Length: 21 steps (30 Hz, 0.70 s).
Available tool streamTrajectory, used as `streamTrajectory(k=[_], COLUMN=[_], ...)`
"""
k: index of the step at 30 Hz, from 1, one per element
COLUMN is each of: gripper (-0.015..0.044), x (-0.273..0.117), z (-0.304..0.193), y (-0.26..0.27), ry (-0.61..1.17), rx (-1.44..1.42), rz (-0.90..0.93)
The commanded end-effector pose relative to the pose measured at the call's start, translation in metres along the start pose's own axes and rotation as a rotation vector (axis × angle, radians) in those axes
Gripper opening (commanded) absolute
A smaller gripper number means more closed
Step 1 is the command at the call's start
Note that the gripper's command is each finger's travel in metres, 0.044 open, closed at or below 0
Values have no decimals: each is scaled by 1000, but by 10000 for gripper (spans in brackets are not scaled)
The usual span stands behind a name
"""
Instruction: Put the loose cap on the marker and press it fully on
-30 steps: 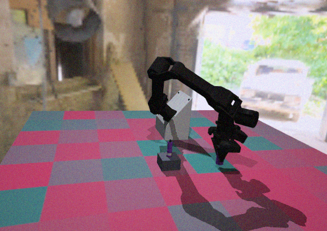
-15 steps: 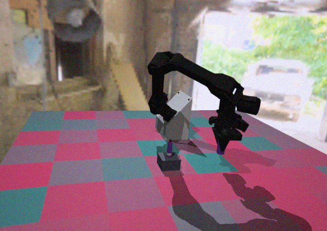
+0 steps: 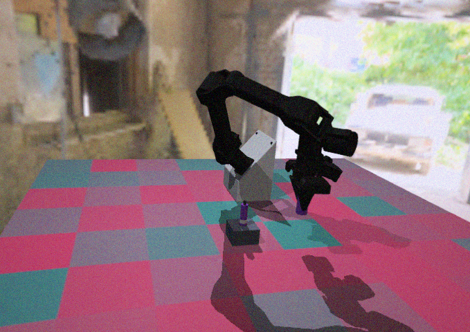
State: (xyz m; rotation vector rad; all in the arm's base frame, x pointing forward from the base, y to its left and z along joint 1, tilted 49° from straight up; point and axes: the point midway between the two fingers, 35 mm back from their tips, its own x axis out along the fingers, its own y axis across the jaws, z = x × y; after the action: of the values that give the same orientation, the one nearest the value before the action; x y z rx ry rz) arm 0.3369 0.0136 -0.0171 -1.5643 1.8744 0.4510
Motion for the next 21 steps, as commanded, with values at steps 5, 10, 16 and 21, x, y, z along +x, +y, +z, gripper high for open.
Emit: streamTrajectory(k=[5, 10, 16, 21], gripper=[0, 0, 0, 0], x=[-11, -17, -24, -28], z=[-28, -45, -65, -82], y=[-3, -3, -3, -1], ry=[1, 1, 2, 3], rx=[-4, -4, -5, -5], rz=[-4, -4, -4, -4])
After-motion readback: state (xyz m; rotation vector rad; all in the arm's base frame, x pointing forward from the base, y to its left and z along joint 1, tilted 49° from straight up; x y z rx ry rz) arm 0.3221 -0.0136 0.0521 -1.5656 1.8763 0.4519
